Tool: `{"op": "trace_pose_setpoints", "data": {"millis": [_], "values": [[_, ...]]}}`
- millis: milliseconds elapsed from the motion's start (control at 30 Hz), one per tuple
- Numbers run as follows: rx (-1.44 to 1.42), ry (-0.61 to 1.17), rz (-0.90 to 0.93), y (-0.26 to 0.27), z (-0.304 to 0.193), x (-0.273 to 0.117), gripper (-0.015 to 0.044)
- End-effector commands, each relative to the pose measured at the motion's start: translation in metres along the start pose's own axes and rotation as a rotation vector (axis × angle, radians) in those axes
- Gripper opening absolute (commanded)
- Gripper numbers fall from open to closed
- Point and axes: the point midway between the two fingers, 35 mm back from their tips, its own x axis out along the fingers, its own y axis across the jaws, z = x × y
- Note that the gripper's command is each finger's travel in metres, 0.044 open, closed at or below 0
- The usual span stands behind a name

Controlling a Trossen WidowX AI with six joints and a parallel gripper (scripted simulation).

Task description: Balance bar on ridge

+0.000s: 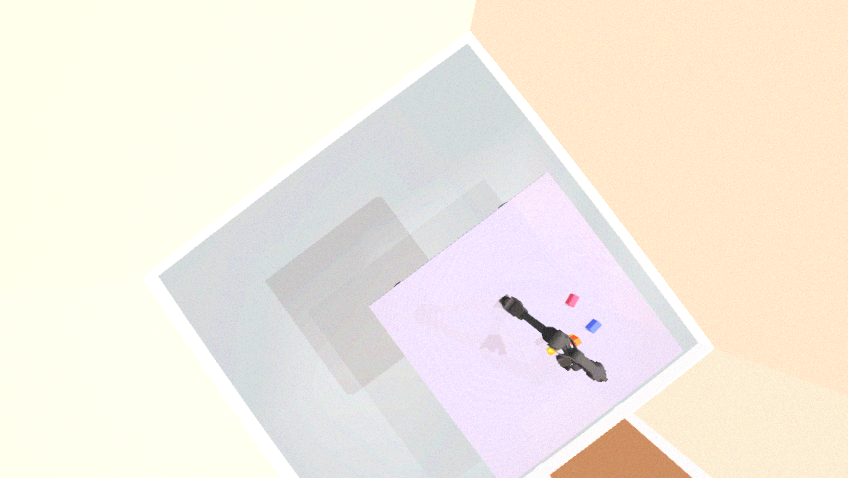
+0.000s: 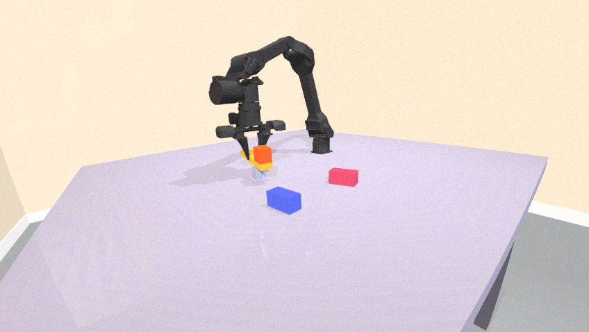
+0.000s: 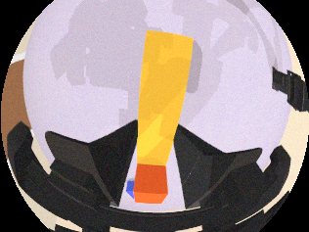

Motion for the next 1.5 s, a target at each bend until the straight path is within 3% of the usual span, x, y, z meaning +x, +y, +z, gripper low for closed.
{"op": "trace_pose_setpoints", "data": {"millis": [0, 1467], "values": [[0.003, 0.0, 0.002, 0.0003, -0.0001, 0.0005, 0.0], [0.003, 0.0, 0.002, -0.0003, 0.0004, 0.0042, 0.0]]}}
